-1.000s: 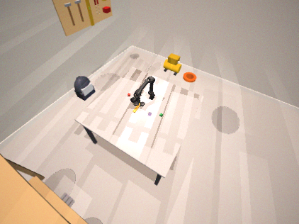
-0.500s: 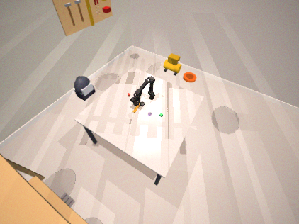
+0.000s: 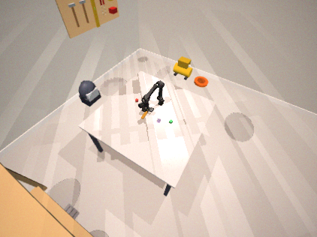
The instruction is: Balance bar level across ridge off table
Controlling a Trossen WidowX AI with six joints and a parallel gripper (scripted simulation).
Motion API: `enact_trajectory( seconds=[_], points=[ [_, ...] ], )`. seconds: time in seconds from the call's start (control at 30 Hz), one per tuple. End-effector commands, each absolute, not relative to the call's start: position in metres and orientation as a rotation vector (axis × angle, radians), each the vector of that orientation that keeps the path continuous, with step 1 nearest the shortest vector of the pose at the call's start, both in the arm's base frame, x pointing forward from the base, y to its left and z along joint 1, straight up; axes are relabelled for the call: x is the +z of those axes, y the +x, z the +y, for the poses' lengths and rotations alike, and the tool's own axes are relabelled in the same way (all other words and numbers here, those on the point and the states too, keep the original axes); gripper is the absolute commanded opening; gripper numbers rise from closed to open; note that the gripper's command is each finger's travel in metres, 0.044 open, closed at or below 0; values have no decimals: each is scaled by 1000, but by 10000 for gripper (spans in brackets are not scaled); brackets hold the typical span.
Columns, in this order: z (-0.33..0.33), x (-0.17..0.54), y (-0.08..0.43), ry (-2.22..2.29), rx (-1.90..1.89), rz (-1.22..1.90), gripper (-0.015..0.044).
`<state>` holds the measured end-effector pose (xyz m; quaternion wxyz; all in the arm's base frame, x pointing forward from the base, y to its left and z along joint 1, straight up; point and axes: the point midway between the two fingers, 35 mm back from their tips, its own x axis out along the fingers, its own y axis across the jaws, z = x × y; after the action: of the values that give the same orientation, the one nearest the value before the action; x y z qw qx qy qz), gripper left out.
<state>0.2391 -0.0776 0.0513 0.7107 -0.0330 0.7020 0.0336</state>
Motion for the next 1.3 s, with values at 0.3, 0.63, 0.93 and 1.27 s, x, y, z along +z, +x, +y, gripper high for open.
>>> enact_trajectory(
  seconds=[0.3, 0.63, 0.93, 1.27],
  points=[
    [-80, 85, 245, -80, 71, 1545, 0],
    [-80, 110, 245, -82, 71, 1546, 0],
    [-79, 133, 242, -83, 71, 1546, 0],
    [-76, 152, 239, -86, 73, 1547, 0]
  ],
)
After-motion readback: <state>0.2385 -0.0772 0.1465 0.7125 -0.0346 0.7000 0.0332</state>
